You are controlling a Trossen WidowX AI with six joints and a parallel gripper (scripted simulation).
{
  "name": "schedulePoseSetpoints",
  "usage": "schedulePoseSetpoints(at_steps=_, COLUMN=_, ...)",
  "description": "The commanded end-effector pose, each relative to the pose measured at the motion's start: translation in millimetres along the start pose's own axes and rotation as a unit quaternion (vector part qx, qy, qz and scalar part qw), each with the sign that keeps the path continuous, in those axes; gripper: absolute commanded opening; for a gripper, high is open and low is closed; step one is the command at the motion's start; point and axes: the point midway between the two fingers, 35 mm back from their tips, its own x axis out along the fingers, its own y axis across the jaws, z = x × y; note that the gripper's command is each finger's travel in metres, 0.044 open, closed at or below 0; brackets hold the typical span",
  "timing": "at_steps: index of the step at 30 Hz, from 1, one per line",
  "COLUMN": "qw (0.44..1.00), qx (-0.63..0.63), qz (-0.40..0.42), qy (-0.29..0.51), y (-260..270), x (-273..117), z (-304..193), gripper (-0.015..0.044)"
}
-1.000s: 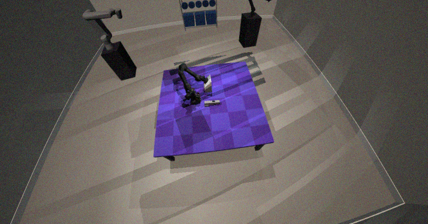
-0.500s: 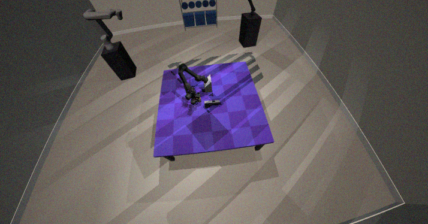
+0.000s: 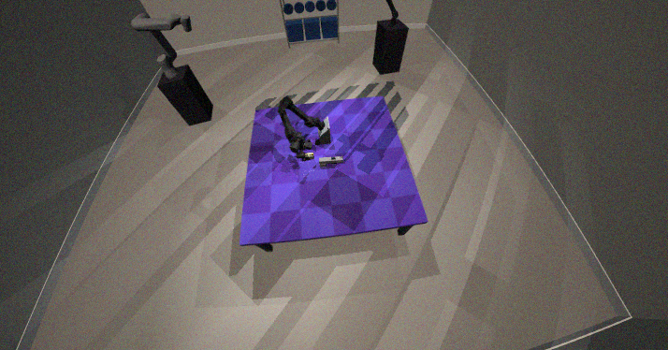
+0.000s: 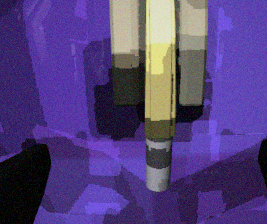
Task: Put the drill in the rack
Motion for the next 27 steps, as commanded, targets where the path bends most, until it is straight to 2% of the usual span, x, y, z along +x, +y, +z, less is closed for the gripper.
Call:
schedulePoseSetpoints(at_steps=1, qw=1.000, qx=0.003, qz=-0.002, qy=0.003, y=-1.2, x=-17.8, z=-2.6, gripper=0.0440)
schedulePoseSetpoints(at_steps=6, qw=1.000, qx=0.023, qz=-0.008, qy=-0.002, y=-6.2, x=-17.6, z=3.2, gripper=0.0440)
schedulePoseSetpoints(at_steps=12, qw=0.972, qx=0.221, qz=-0.062, qy=-0.038, y=-46.0, x=-41.0, z=46.7, gripper=0.0440)
schedulePoseSetpoints(at_steps=19, qw=0.880, qx=0.457, qz=-0.088, qy=-0.096, y=-76.1, x=-71.9, z=98.9, gripper=0.0440)
schedulePoseSetpoints(at_steps=27, qw=0.786, qx=0.596, qz=-0.086, qy=-0.140, y=-87.8, x=-93.8, z=135.8, gripper=0.0440)
